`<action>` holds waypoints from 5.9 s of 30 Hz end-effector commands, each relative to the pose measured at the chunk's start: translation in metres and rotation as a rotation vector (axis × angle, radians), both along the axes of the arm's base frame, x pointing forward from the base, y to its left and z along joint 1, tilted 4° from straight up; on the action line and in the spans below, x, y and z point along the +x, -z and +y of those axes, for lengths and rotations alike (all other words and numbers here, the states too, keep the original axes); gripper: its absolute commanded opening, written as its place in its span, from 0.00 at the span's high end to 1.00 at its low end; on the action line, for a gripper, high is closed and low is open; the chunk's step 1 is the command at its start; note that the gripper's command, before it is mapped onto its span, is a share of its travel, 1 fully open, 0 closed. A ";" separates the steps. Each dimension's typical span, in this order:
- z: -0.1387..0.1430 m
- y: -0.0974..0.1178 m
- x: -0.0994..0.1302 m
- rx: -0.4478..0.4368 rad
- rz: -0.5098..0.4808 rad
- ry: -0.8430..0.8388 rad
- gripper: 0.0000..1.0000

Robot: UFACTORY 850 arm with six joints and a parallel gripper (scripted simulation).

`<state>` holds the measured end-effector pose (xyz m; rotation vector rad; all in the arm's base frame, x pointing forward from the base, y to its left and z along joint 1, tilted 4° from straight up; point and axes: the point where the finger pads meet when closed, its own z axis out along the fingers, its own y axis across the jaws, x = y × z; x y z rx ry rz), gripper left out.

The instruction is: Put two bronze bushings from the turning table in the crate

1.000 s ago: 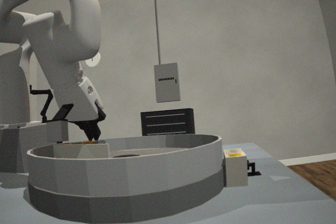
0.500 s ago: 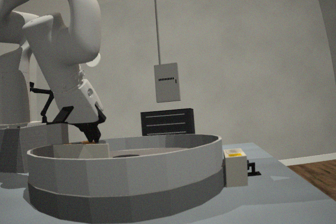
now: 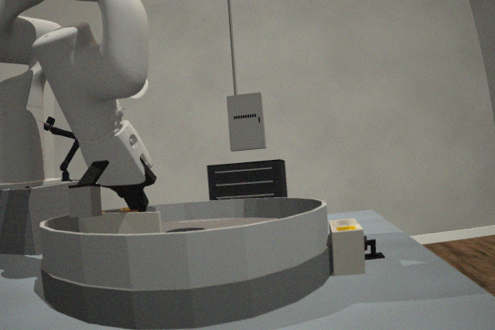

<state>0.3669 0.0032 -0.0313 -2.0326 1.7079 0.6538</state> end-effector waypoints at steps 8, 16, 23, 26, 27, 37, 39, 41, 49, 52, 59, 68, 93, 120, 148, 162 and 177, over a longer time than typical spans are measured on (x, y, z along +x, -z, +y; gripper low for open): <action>0.000 0.000 0.001 0.000 -0.001 0.000 1.00; 0.000 0.000 0.001 0.000 -0.001 0.000 1.00; 0.000 0.000 0.001 0.000 -0.001 0.000 1.00; 0.000 0.000 0.001 0.000 -0.001 0.000 1.00; 0.000 0.000 0.001 0.000 -0.001 0.000 1.00; 0.000 0.000 0.001 0.000 -0.001 0.000 1.00; 0.000 0.000 0.001 0.000 -0.001 0.000 1.00; 0.000 0.000 0.001 0.000 -0.001 0.000 1.00; 0.000 -0.004 0.001 0.000 -0.001 0.000 1.00; 0.001 -0.011 0.000 0.000 -0.001 0.000 1.00; 0.002 -0.033 0.000 0.000 -0.001 0.000 1.00; 0.004 -0.067 -0.001 0.000 -0.001 0.000 1.00; 0.011 -0.070 0.000 0.000 -0.001 0.000 1.00; 0.199 -0.058 0.028 0.000 -0.001 0.000 1.00; 0.311 -0.051 0.044 0.000 -0.001 0.000 1.00; 0.310 -0.038 0.045 0.000 -0.001 0.000 1.00; 0.307 0.017 0.046 0.000 -0.001 0.000 1.00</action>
